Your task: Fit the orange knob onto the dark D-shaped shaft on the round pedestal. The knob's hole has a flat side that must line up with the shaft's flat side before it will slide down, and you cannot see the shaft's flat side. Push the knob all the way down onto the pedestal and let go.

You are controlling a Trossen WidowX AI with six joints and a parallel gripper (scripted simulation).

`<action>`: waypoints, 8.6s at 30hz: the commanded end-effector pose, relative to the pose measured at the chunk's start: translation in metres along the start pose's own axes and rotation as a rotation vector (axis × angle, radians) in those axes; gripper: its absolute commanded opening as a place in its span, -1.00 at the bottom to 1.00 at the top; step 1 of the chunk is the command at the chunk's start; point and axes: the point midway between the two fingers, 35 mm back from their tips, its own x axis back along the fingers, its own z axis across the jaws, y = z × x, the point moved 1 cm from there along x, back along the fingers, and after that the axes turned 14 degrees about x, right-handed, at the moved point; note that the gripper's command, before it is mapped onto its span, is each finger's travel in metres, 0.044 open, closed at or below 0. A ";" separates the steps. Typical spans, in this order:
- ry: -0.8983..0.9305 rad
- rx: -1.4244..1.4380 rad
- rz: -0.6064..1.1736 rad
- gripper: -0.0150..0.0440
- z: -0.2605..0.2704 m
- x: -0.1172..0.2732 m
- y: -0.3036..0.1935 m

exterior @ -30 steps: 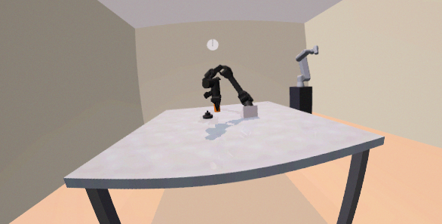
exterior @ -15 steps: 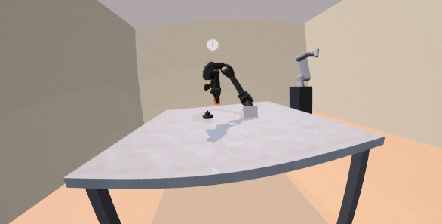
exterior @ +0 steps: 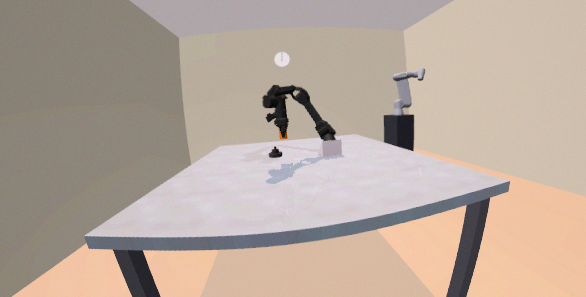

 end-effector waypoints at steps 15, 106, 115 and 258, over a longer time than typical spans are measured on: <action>0.022 0.003 -0.012 -0.49 -0.043 -0.008 0.016; -0.050 0.108 -0.020 -0.49 -0.159 -0.055 0.032; -0.050 0.193 -0.017 -0.49 -0.157 -0.057 0.031; -0.055 0.875 0.001 -0.49 -0.159 -0.055 0.031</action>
